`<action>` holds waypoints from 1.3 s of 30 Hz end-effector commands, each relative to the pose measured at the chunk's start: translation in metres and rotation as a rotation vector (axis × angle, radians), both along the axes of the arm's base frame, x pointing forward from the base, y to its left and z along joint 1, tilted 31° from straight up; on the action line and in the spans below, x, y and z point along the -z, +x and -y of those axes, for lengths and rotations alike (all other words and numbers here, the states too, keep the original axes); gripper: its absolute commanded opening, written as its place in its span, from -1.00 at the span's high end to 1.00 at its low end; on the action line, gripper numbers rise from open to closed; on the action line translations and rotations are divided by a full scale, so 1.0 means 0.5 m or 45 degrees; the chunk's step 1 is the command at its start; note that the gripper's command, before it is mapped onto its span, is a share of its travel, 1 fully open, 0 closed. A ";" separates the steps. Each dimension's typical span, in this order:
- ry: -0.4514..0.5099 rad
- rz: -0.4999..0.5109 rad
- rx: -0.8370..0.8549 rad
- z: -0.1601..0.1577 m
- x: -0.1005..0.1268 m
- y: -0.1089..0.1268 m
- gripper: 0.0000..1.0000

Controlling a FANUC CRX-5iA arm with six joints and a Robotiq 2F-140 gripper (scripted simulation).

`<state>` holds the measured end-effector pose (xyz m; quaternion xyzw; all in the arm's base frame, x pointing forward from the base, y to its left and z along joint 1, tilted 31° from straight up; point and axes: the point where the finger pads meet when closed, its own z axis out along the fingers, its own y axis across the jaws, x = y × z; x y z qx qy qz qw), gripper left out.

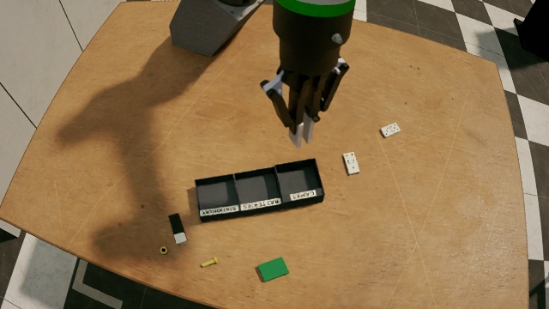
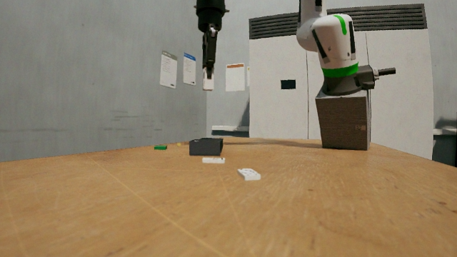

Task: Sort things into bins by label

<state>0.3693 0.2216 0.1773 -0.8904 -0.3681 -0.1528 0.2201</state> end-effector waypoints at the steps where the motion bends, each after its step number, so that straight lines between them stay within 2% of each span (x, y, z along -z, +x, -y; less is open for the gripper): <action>1: 0.014 -0.064 0.109 0.014 0.020 0.022 0.38; 4: 0.016 -0.074 0.125 0.035 0.051 0.055 0.38; 6: 0.016 -0.074 0.125 0.035 0.051 0.055 0.38; 21: 0.016 -0.074 0.125 0.140 0.207 0.220 0.38; 23: 0.016 -0.074 0.125 0.140 0.207 0.220 0.38; 37: 0.016 -0.074 0.125 0.237 0.353 0.374 0.38; 39: 0.016 -0.074 0.125 0.242 0.355 0.380 0.38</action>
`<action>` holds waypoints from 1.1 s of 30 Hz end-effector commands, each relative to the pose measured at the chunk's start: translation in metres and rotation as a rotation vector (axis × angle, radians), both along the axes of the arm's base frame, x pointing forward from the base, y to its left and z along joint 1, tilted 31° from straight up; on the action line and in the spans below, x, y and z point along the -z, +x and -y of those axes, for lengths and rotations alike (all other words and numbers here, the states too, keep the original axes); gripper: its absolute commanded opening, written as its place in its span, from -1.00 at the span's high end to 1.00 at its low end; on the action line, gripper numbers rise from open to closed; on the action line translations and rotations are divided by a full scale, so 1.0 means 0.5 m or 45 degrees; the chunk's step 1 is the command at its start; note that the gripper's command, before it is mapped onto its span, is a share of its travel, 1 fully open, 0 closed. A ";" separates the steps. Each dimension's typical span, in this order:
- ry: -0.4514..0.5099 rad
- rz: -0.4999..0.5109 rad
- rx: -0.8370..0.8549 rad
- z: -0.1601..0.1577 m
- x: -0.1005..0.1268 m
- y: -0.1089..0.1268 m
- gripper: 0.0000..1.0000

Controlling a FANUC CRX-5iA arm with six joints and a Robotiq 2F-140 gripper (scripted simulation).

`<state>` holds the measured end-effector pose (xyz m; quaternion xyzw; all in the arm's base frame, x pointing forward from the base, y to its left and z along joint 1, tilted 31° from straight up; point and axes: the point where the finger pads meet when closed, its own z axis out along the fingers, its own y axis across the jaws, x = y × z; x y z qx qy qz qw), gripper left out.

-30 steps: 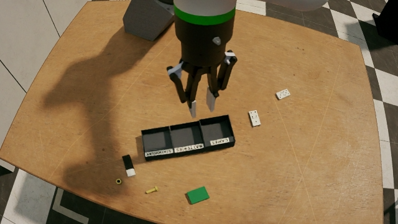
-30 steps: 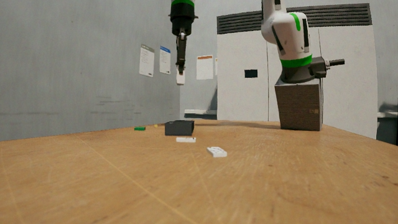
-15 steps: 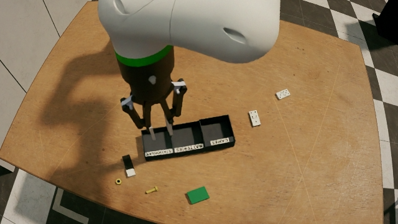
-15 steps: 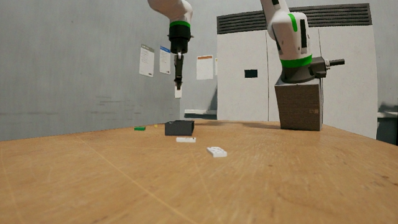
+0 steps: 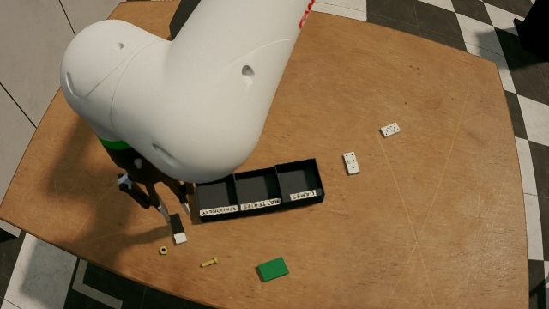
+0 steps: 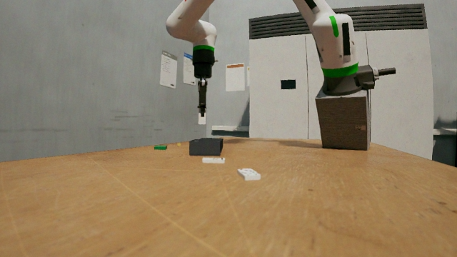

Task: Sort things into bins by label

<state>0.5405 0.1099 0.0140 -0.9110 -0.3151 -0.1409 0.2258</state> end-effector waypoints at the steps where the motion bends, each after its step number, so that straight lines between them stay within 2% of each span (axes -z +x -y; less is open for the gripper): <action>1: 0.006 -0.003 -0.005 0.019 0.028 0.038 0.38; 33: 0.006 -0.003 -0.005 0.014 0.027 0.033 0.38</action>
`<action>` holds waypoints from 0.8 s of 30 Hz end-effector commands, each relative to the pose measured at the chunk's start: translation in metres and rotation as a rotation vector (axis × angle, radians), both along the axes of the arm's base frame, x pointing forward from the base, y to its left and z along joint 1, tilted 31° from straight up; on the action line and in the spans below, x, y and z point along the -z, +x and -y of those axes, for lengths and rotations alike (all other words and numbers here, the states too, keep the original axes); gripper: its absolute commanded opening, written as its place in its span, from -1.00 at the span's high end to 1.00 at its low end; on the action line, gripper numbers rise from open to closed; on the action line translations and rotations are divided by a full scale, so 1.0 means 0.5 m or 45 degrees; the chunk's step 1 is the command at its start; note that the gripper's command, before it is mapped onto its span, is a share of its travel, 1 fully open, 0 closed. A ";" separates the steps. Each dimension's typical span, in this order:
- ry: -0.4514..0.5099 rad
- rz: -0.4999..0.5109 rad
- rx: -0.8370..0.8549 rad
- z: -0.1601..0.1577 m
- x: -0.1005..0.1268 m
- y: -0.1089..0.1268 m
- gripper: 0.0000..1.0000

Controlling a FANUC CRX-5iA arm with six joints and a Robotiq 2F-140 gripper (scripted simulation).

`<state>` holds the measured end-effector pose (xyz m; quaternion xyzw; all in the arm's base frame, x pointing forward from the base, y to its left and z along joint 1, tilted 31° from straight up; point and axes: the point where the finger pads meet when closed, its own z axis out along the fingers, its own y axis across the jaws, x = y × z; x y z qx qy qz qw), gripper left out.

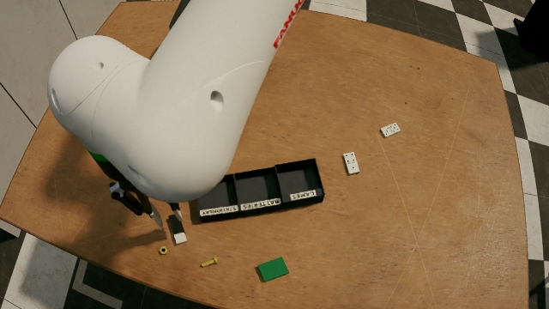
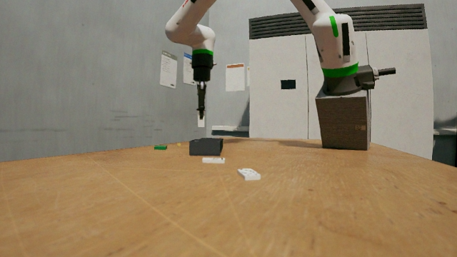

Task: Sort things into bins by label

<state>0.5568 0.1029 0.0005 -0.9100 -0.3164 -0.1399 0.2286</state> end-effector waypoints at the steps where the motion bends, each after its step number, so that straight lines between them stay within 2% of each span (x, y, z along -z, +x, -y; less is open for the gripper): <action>1: 0.000 0.000 0.000 0.000 0.000 0.000 0.38; 14: 0.000 0.000 0.000 0.000 0.000 0.000 0.38; 24: 0.000 0.000 0.000 -0.032 0.054 0.007 0.38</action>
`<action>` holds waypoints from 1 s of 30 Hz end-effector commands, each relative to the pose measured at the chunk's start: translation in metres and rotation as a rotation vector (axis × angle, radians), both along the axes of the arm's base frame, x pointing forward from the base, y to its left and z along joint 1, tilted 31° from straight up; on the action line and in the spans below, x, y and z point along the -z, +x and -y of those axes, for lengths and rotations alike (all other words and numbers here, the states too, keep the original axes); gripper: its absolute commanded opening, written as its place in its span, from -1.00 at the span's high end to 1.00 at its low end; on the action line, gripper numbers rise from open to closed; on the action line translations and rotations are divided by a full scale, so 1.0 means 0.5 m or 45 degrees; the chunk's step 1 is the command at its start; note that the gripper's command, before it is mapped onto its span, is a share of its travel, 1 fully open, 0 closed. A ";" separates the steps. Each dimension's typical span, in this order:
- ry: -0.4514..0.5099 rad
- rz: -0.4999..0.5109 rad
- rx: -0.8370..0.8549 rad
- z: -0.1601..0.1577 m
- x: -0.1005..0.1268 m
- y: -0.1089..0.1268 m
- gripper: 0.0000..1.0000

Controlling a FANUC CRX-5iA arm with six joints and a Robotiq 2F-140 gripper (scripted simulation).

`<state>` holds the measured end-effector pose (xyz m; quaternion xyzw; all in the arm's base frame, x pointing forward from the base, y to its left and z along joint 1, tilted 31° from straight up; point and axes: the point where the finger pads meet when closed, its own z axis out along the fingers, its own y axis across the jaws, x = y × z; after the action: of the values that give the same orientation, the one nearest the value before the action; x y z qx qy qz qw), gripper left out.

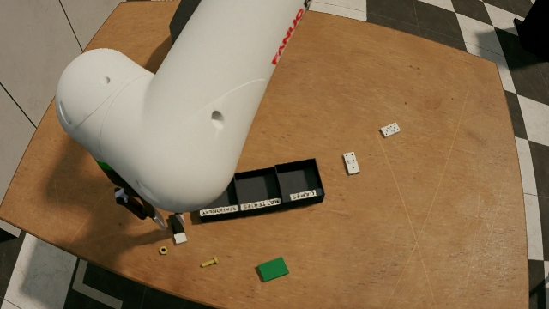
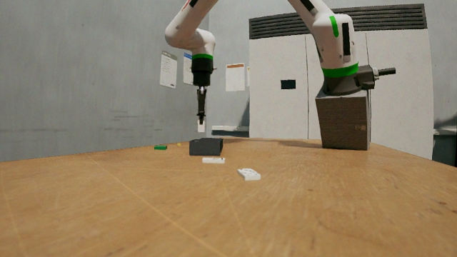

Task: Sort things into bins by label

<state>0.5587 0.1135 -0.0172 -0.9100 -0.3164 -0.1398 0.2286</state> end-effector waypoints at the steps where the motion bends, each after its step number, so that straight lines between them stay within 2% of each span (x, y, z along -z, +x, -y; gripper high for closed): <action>1: 0.000 0.001 0.000 -0.015 0.026 0.004 0.38; 7: 0.000 0.001 0.000 -0.039 0.067 0.010 0.38; 30: 0.000 0.001 0.000 -0.052 0.089 0.012 0.38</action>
<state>0.5647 0.1398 -0.0619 -0.9100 -0.3164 -0.1399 0.2286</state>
